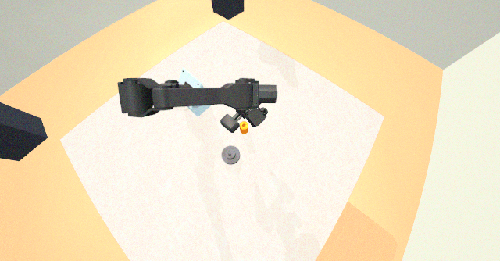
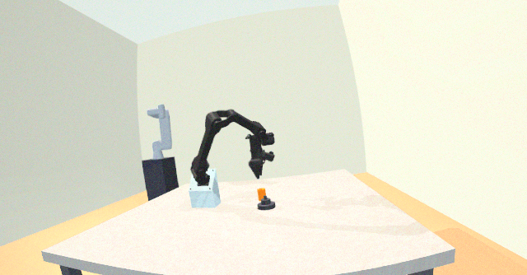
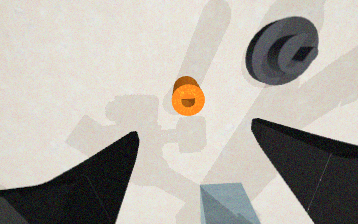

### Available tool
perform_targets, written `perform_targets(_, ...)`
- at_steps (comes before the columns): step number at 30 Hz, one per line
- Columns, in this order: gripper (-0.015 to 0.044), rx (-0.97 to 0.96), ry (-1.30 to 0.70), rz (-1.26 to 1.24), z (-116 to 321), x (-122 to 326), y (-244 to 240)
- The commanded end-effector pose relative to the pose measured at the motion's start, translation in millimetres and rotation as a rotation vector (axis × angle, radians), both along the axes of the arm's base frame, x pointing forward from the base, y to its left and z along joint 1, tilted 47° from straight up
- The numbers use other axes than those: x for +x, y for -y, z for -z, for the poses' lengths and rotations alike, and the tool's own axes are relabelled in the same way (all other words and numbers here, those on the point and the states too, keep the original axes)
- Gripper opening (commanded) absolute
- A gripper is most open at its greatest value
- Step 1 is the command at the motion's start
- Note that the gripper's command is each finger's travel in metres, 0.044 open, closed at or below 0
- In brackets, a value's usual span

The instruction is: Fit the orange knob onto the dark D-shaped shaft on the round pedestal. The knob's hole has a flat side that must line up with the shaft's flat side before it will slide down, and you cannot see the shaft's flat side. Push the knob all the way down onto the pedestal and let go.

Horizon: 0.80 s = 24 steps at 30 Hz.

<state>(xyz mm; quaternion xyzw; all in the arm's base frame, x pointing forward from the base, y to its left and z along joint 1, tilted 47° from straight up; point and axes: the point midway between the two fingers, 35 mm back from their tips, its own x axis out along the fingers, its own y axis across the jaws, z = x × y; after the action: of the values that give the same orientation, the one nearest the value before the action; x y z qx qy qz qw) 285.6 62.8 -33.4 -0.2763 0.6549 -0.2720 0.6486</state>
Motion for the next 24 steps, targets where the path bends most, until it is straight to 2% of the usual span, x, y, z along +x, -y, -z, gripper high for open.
perform_targets(1,0.044,-0.003,0.024,0.02,0.2,0.9,0.0)
perform_targets(6,0.044,-0.005,0.024,0.02,24.3,0.7,25.3)
perform_targets(24,0.044,-0.005,0.023,0.019,39.8,1.3,41.3)
